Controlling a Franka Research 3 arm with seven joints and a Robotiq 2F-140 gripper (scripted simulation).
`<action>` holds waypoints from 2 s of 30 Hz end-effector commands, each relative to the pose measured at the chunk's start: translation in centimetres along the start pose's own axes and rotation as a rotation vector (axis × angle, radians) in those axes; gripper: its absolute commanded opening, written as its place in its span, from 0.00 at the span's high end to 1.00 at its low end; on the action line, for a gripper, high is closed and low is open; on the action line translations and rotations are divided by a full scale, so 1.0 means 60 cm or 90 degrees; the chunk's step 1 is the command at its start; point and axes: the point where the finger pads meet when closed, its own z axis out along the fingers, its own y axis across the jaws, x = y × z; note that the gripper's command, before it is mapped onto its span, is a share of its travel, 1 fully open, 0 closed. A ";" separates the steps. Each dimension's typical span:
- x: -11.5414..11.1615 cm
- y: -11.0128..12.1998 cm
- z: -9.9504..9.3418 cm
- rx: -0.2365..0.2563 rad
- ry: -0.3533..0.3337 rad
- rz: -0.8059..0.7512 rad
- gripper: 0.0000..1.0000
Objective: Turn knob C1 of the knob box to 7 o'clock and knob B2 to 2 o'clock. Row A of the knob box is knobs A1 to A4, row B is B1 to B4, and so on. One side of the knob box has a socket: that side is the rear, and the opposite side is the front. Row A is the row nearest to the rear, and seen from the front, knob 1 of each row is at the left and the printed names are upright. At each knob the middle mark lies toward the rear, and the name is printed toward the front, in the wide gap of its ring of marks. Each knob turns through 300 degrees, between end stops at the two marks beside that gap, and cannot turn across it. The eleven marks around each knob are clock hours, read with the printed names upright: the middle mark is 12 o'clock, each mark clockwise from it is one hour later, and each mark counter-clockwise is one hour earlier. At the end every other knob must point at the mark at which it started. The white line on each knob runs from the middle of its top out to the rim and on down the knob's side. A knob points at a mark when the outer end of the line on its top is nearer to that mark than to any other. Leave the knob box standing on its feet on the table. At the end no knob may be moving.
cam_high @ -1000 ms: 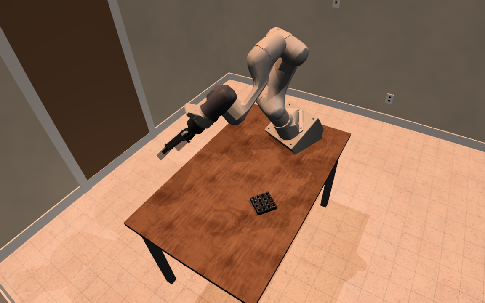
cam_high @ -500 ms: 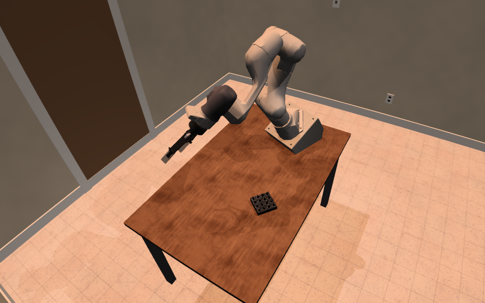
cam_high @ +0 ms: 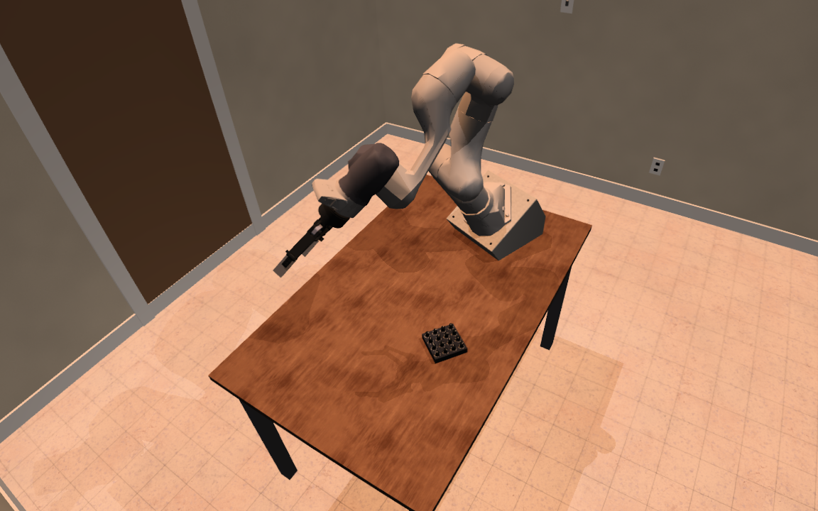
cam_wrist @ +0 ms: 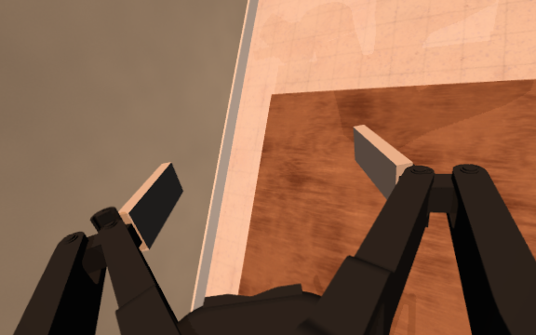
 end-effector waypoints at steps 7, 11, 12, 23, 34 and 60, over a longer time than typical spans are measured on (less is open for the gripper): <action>-0.054 0.025 0.008 -0.006 -0.058 -0.121 0.00; -0.076 0.033 0.010 -0.006 -0.080 -0.165 0.00; -0.081 0.035 0.010 -0.005 -0.085 -0.176 0.00; -0.139 0.058 0.013 0.002 -0.139 -0.286 0.00; -0.201 0.082 0.013 0.016 -0.192 -0.402 0.00; -0.345 0.141 -0.002 0.075 -0.304 -0.671 0.00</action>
